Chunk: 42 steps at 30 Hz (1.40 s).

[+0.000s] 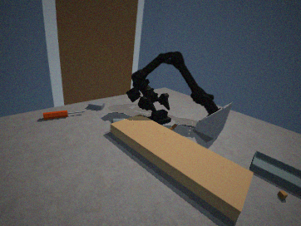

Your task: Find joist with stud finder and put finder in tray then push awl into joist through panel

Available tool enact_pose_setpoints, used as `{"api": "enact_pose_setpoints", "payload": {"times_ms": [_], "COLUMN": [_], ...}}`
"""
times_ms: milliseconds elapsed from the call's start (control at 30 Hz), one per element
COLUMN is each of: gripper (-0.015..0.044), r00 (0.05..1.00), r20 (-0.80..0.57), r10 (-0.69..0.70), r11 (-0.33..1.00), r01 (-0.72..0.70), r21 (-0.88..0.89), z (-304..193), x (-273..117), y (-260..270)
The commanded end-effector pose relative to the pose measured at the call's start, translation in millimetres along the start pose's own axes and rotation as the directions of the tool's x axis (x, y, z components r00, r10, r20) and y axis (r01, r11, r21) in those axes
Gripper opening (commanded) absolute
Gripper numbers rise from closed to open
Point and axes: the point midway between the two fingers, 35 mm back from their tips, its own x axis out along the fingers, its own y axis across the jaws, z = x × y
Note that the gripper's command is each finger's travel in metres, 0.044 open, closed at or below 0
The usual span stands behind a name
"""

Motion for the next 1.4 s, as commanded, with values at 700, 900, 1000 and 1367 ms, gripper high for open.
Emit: {"api": "enact_pose_setpoints", "payload": {"times_ms": [700, 900, 1000, 1367], "gripper": [0.044, 0.044, 0.044, 0.044], "r00": [0.984, 0.796, 0.631, 0.404], "r20": [0.168, 0.598, 0.757, 0.873], "r10": [0.063, 0.095, 0.169, 0.273], "r11": [0.979, 0.569, 0.283, -0.002], "r01": [-0.029, 0.449, 0.705, 0.908], "r21": [-0.202, -0.689, -0.65, -0.42], "z": [-52, -30, -25, -26], "x": [-26, -2, 2, 1], "y": [-3, -2, 0, 0]}}
